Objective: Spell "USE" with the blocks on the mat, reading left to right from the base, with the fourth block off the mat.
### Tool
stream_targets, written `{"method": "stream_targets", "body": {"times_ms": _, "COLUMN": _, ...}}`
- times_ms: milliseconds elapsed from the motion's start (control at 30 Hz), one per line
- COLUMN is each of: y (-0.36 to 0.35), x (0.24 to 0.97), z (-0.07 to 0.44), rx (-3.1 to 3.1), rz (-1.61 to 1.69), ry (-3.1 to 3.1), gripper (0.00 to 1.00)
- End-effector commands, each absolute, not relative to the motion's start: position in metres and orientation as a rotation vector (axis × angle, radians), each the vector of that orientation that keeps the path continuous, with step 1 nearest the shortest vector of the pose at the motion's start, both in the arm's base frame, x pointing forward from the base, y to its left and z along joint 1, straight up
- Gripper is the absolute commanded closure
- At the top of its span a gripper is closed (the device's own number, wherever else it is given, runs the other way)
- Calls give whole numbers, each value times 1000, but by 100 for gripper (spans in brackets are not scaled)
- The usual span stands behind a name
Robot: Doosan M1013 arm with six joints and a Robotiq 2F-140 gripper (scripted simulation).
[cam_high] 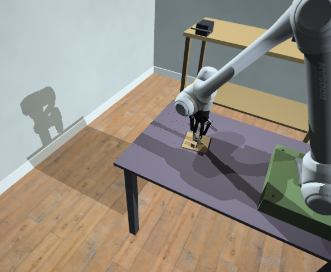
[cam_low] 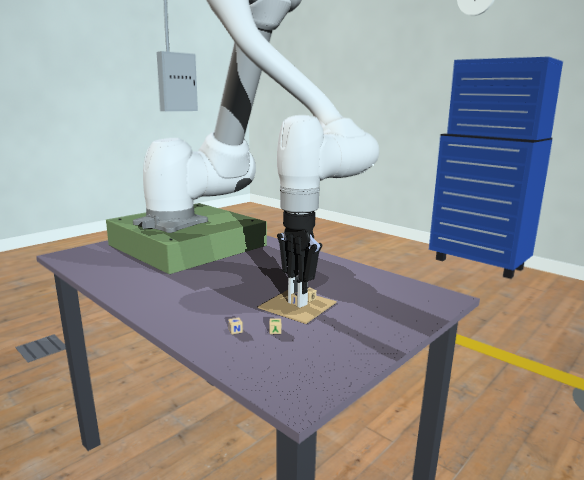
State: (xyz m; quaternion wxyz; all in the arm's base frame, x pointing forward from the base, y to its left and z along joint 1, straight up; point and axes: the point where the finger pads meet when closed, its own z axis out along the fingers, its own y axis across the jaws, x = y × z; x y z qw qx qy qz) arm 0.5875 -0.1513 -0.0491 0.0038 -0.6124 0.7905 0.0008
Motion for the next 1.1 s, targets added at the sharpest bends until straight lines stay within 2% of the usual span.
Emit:
{"method": "stream_targets", "body": {"times_ms": 0, "y": -151, "x": 588, "z": -49, "rx": -1919, "rz": 2, "ry": 2477, "gripper": 87}}
{"method": "stream_targets", "body": {"times_ms": 533, "y": -151, "x": 588, "z": -49, "rx": -1919, "rz": 2, "ry": 2477, "gripper": 87}}
{"method": "stream_targets", "body": {"times_ms": 967, "y": -151, "x": 588, "z": -49, "rx": -1919, "rz": 2, "ry": 2477, "gripper": 75}}
{"method": "stream_targets", "body": {"times_ms": 1067, "y": -151, "x": 588, "z": -49, "rx": -1919, "rz": 2, "ry": 2477, "gripper": 75}}
